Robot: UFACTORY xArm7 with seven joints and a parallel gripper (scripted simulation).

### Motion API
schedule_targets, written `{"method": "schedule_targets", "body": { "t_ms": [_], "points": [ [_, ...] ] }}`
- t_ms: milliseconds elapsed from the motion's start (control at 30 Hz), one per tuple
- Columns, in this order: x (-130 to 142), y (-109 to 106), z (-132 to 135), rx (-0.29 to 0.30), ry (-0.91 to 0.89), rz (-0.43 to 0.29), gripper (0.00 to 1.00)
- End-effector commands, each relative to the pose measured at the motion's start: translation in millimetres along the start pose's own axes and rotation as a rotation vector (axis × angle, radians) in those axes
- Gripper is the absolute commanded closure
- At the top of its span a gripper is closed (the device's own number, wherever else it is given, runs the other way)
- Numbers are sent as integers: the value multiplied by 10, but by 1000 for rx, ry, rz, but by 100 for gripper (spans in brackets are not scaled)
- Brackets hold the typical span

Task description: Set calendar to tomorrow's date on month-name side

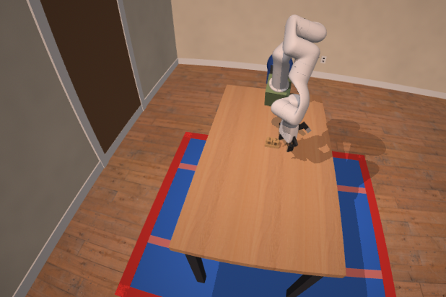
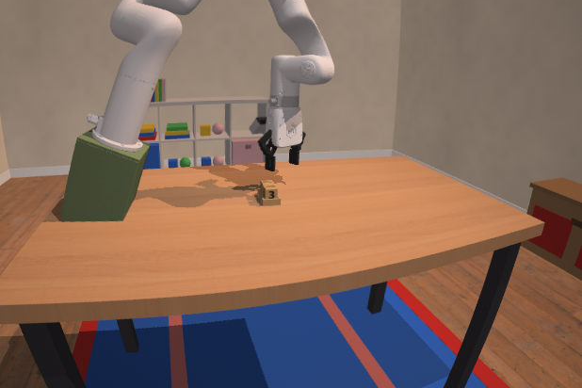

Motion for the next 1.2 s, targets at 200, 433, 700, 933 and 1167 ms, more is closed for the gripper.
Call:
{"method": "schedule_targets", "body": {
  "t_ms": [200, 433, 700, 933, 1167],
  "points": [
    [4, -5, 8, 2, 0, 0, 0],
    [5, -5, 7, 2, 2, 0, 0],
    [25, -5, -10, 2, 170, 0, 0],
    [135, -6, -99, 2, 262, 0, 0],
    [144, -6, -107, 2, 337, 0, 0]
  ]
}}
Point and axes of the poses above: the point where the finger pads meet when closed, its own y axis out along the fingers, its own z axis across the jaws, x = y × z, the point moved 1 cm from there along -y, back along the fingers, and after that the axes turned 6 degrees about -y, right-handed, at the moved point
